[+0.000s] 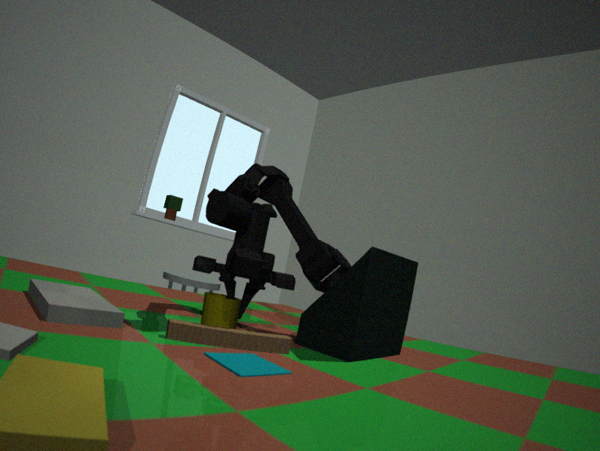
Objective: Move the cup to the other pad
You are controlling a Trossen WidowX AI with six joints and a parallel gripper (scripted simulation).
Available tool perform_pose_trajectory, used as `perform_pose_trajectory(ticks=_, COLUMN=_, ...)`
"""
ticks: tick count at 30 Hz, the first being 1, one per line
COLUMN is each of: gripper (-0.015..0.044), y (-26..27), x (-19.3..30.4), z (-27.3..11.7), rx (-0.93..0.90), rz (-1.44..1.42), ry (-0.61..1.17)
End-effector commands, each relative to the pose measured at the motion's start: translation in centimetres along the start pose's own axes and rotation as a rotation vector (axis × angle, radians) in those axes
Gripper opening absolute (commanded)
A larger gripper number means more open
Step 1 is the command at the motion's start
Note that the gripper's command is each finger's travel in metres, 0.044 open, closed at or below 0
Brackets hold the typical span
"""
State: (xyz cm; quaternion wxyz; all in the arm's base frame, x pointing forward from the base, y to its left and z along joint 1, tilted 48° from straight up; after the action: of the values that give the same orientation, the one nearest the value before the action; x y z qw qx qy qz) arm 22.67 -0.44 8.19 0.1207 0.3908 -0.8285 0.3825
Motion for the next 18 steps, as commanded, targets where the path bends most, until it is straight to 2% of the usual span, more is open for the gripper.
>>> perform_pose_trajectory(ticks=1, gripper=0.0, y=0.0, x=0.0, z=0.0, rx=0.0, rz=0.001, ry=0.0)
perform_pose_trajectory(ticks=18, gripper=0.0, y=0.1, x=-0.2, z=-4.2, rx=-0.001, rz=-0.003, ry=-0.001)
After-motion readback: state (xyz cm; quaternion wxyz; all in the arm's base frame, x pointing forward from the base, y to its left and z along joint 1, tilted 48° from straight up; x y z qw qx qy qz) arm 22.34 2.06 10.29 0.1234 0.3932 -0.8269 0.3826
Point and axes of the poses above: the point midway between the two fingers, 35 mm back from their tips, its own z axis out along the fingers, its own y axis across the jaws, x = y × z, the point moved 6 cm from there along -z, back along the fingers, and after that the axes turned 15 degrees about z, right-handed, at the moved point
